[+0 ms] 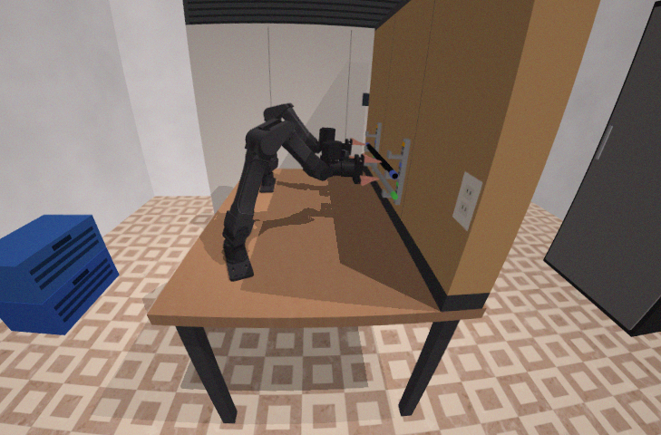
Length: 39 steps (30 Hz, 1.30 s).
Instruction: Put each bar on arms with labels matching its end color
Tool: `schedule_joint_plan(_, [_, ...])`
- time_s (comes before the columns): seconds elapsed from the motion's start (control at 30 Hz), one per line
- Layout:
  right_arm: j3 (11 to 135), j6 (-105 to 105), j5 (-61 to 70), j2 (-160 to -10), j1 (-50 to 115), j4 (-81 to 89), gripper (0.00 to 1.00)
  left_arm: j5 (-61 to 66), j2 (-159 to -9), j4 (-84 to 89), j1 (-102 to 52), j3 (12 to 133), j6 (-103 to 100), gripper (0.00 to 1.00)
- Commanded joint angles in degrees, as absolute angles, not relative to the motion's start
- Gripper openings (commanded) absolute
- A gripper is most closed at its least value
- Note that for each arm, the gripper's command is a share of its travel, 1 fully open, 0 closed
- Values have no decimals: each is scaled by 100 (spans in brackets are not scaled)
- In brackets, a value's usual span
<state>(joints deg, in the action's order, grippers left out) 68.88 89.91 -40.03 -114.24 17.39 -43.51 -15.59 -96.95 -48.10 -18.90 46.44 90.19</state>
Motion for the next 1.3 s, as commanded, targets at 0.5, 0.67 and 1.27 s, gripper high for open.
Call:
schedule_joint_plan(0.5, [6450, 8987, -4235, -10981, 1971, -4521, 69, -1730, -9156, -4975, -2063, 4195, 8999, 70])
schedule_joint_plan(0.67, [6377, 8987, -4271, -10929, 2008, -4542, 69, -1751, -9081, -4978, -2084, 4118, 8999, 70])
schedule_joint_plan(1.27, [6320, 8989, -4299, -10888, 2036, -4558, 77, -1770, -9019, -4976, -2103, 4058, 8999, 78])
